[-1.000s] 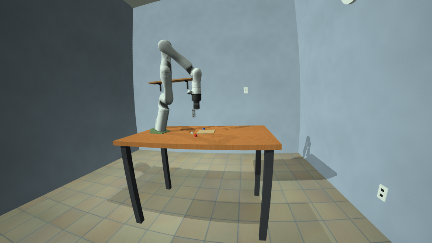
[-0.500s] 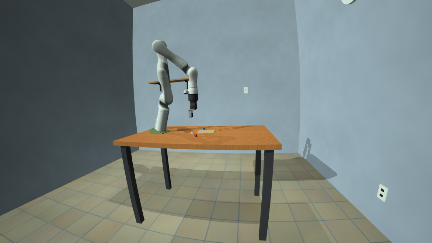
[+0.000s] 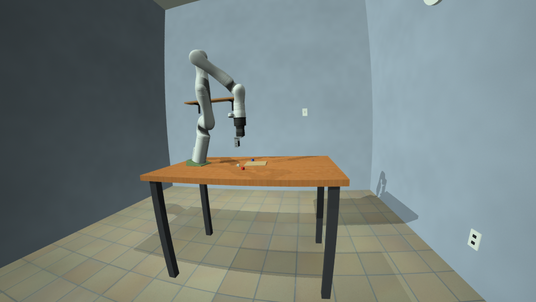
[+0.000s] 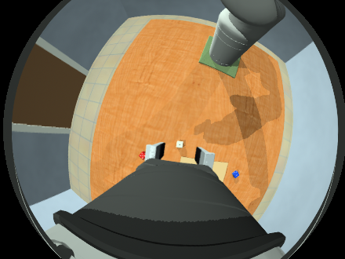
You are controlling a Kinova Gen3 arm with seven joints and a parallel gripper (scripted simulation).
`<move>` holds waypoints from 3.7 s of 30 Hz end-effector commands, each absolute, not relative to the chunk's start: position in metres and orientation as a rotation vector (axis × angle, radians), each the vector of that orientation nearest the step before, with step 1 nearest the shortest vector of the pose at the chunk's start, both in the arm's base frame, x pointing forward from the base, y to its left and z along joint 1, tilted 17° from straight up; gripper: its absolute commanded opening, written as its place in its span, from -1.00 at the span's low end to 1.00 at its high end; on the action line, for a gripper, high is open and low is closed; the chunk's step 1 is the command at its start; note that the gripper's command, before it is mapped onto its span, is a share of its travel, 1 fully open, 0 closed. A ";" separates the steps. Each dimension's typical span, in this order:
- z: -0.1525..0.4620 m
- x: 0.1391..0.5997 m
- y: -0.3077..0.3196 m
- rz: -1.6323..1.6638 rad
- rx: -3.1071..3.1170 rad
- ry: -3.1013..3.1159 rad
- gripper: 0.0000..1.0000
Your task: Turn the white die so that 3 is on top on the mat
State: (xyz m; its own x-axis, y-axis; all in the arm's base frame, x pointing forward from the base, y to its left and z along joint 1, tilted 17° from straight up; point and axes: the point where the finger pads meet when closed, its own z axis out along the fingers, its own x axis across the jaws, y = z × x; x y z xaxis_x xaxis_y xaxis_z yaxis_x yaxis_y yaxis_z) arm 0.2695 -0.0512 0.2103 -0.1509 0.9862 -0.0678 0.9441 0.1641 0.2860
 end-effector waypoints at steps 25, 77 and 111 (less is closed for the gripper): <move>0.164 0.285 -0.053 0.244 1.867 2.202 0.27; 0.154 0.288 -0.053 0.244 1.867 2.202 0.27; 0.128 0.297 -0.054 0.244 1.867 2.202 0.27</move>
State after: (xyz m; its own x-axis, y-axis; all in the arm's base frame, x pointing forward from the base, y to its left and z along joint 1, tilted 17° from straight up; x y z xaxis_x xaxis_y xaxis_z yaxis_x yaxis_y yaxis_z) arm 0.2955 -0.0640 0.1309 -0.1238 0.9886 -0.0856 0.9482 0.1433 0.2836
